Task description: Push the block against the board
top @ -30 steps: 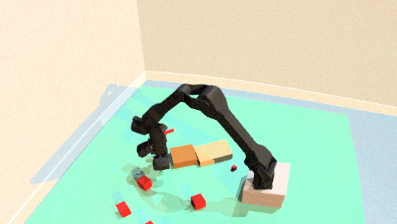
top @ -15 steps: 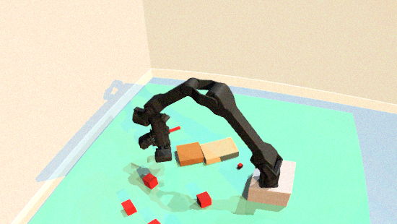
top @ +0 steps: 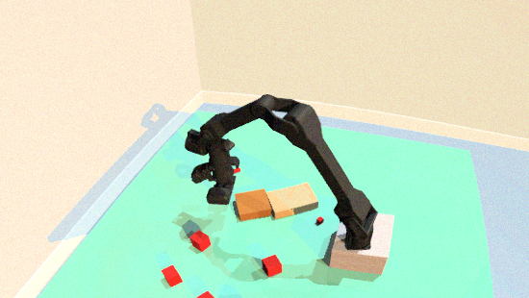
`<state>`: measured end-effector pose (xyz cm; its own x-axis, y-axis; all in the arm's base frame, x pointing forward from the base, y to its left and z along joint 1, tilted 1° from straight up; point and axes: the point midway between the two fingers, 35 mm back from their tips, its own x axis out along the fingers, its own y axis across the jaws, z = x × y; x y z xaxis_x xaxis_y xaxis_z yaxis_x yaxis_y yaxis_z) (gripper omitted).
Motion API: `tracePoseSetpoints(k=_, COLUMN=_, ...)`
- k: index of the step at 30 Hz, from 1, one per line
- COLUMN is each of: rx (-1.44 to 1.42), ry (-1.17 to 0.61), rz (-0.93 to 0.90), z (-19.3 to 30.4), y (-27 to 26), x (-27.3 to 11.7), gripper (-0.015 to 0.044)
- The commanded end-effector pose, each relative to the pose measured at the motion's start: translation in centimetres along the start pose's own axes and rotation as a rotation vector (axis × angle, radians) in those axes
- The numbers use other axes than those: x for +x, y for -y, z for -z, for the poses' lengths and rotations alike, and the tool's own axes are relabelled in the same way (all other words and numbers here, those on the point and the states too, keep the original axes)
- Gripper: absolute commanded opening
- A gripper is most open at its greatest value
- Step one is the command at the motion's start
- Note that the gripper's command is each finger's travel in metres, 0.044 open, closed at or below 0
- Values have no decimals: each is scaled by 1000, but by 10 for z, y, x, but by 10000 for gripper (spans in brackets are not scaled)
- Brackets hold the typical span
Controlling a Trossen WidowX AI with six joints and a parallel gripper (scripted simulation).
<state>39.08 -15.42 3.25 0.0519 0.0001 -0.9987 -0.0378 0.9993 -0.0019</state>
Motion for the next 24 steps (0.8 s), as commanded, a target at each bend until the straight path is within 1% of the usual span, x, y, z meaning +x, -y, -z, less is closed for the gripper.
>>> tracePoseSetpoints(k=1, rx=148, ry=-5, rz=2, z=16, y=13, x=-1, gripper=0)
tracePoseSetpoints(k=24, rx=935, ry=-8, rz=12, z=100, y=63, x=-7, gripper=0)
